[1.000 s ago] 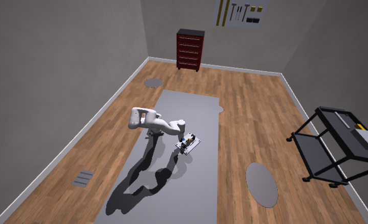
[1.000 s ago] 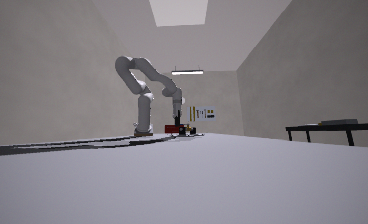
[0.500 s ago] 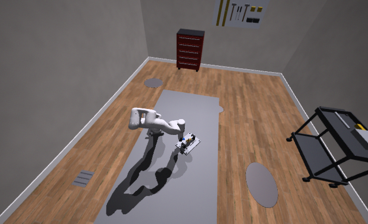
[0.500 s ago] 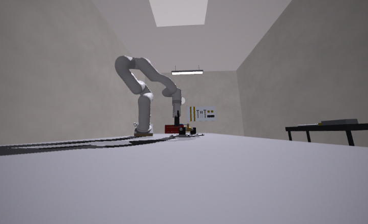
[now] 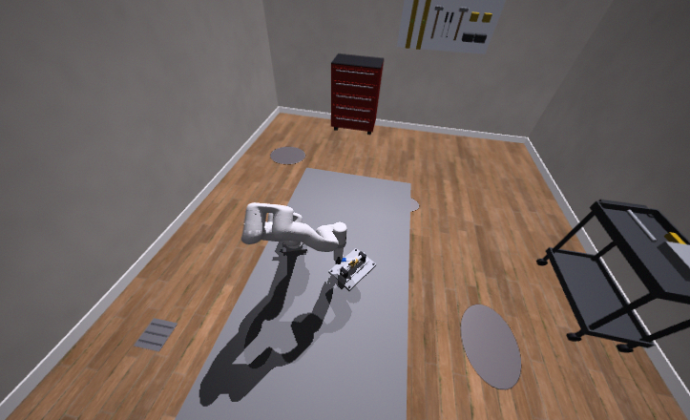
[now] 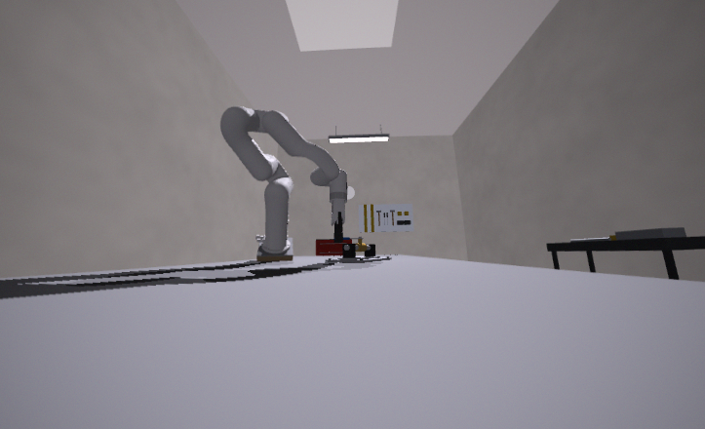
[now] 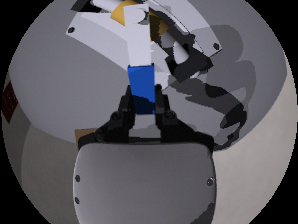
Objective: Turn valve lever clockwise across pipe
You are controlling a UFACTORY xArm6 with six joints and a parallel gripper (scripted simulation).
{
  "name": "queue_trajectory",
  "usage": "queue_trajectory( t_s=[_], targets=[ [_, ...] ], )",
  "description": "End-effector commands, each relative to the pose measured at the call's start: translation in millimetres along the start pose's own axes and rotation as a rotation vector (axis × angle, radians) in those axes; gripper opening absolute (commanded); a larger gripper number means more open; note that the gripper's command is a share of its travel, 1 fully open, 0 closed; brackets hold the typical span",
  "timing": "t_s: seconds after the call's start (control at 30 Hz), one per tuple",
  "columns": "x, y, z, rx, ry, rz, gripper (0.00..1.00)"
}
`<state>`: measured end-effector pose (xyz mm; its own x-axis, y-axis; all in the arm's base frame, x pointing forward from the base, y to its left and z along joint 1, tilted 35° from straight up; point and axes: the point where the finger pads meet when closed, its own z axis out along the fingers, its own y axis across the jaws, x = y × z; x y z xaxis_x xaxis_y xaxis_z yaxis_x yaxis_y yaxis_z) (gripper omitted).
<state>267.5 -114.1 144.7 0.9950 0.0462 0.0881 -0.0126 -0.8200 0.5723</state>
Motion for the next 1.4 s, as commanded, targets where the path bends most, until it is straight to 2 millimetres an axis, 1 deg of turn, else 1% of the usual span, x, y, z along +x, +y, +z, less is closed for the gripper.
queue_trajectory(
  t_s=[0.0, 1.37],
  targets=[
    [1, -3, -1, 0.005, 0.003, 0.023, 0.00],
    [4, -26, -1, 0.005, 0.003, 0.270, 0.00]
  ],
)
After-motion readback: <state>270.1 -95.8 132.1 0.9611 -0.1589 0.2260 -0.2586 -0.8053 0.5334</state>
